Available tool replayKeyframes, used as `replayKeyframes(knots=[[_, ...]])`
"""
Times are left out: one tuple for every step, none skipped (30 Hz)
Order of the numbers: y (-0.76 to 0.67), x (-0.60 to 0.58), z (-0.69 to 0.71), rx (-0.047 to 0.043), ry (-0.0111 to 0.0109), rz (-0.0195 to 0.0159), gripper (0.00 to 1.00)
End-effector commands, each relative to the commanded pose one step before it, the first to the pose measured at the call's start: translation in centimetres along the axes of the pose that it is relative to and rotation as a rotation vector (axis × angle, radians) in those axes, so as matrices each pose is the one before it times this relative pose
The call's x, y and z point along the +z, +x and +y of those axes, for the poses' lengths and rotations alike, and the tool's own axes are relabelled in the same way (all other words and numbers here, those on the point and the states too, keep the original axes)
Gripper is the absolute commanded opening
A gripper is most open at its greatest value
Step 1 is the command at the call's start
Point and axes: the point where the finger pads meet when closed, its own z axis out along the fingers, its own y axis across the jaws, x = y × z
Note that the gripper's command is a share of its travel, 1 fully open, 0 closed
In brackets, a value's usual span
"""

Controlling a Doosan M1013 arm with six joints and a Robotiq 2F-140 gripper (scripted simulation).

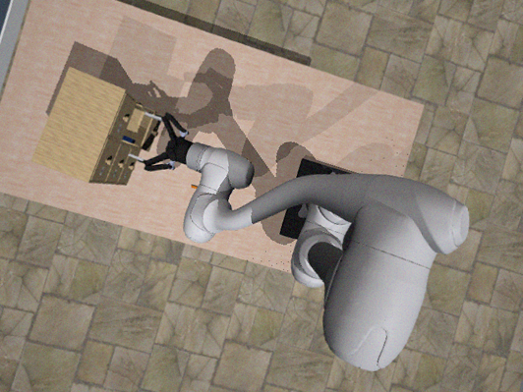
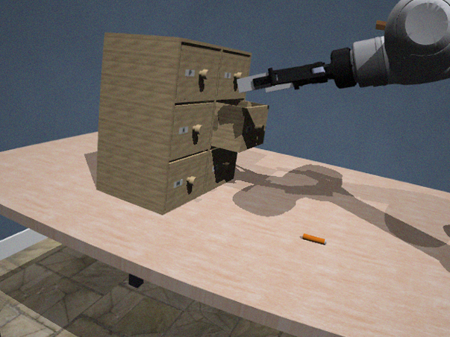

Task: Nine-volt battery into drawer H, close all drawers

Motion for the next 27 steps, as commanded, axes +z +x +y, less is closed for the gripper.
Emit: replayKeyframes(knots=[[-0.393, -1.330, -0.002, 0.00015, 0.00011, -0.00001, 1.00], [-0.138, -0.460, 0.000, 0.00000, 0.00000, 0.00000, 1.00], [-0.147, -0.490, 0.000, 0.00000, 0.00000, 0.00000, 1.00], [-0.153, -0.516, 0.000, 0.00000, 0.00000, 0.00000, 1.00], [-0.162, -0.540, 0.000, 0.00000, 0.00000, 0.00000, 1.00], [-0.168, -0.560, 0.000, 0.00000, 0.00000, 0.00000, 1.00], [-0.173, -0.576, 0.000, 0.00000, 0.00000, 0.00000, 1.00], [-0.177, -0.589, 0.000, 0.00000, 0.00000, 0.00000, 1.00], [-0.180, -0.597, 0.000, 0.00000, 0.00000, 0.00000, 1.00], [0.000, 0.000, 0.000, 0.00000, 0.00000, 0.00000, 1.00], [0.000, 0.000, 0.000, 0.00000, 0.00000, 0.00000, 1.00], [-0.181, -0.602, 0.000, 0.00000, 0.00000, 0.00000, 1.00], [-0.181, -0.602, 0.000, 0.00000, 0.00000, 0.00000, 1.00], [-0.180, -0.599, 0.000, 0.00000, 0.00000, 0.00000, 1.00], [-0.178, -0.593, 0.000, 0.00000, 0.00000, 0.00000, 1.00], [-0.176, -0.583, 0.000, 0.00000, 0.00000, 0.00000, 1.00], [-0.171, -0.570, 0.000, 0.00000, 0.00000, 0.00000, 1.00], [-0.166, -0.554, 0.000, 0.00000, 0.00000, 0.00000, 1.00], [-0.161, -0.535, 0.000, 0.00000, 0.00000, 0.00000, 1.00], [-0.154, -0.514, 0.000, 0.00000, 0.00000, 0.00000, 1.00], [-0.147, -0.491, 0.000, 0.00000, 0.00000, 0.00000, 1.00], [-0.140, -0.466, 0.000, 0.00000, 0.00000, 0.00000, 1.00], [-0.132, -0.439, 0.000, 0.00000, 0.00000, 0.00000, 1.00], [-0.123, -0.411, 0.000, 0.00000, 0.00000, 0.00000, 1.00], [-0.115, -0.382, 0.000, 0.00000, 0.00000, 0.00000, 1.00], [-0.106, -0.352, 0.000, 0.00000, 0.00000, 0.00000, 1.00], [0.000, 0.000, 0.000, 0.00000, 0.00000, 0.00000, 1.00]])
